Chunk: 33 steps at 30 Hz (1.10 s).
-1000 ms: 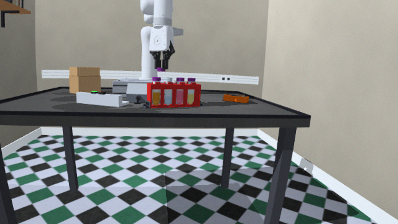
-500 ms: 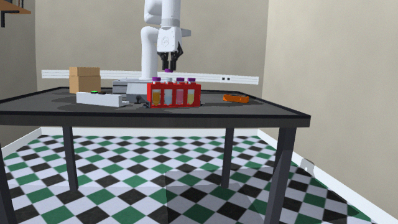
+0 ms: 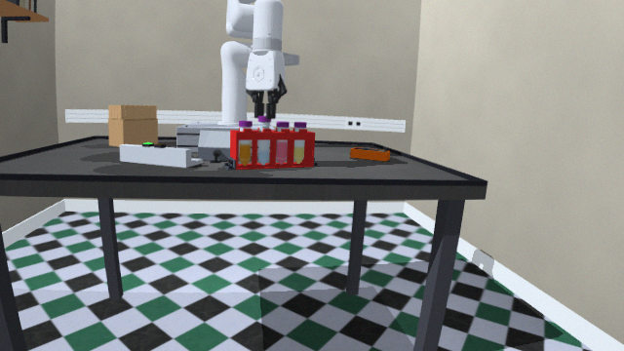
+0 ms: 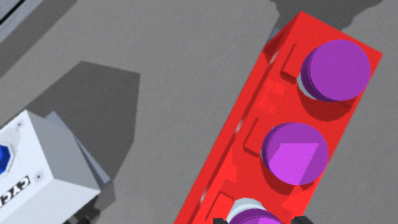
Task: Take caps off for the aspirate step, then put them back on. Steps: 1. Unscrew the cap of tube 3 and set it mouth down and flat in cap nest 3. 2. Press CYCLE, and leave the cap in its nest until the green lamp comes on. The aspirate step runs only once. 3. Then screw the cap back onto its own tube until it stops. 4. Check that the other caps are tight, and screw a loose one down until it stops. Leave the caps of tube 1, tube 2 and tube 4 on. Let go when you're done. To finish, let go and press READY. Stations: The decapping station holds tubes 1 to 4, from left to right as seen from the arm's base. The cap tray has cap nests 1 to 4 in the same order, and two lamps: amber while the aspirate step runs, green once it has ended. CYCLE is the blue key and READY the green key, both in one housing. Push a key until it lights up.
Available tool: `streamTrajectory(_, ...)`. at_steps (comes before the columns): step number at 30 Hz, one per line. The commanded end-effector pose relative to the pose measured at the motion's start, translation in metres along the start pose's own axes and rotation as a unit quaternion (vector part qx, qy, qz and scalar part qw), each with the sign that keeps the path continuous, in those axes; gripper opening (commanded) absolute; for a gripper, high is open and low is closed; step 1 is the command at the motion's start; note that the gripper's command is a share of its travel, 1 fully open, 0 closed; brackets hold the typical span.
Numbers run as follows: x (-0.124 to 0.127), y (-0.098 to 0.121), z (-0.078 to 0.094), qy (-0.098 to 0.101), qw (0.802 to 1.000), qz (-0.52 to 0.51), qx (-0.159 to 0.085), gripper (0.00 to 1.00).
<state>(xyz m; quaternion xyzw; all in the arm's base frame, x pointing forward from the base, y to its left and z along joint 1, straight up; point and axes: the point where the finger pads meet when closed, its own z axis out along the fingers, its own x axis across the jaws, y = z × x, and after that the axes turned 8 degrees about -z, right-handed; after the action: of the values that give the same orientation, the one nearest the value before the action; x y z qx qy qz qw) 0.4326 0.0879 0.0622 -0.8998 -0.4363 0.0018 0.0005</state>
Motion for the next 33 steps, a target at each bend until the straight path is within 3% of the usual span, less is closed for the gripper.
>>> streamTrajectory(1,0.001,0.001,-0.001,0.000,1.000,0.000,-0.004,0.00)
streamTrajectory(33,0.001,0.001,0.009,0.000,1.000,0.000,-0.004,0.00)
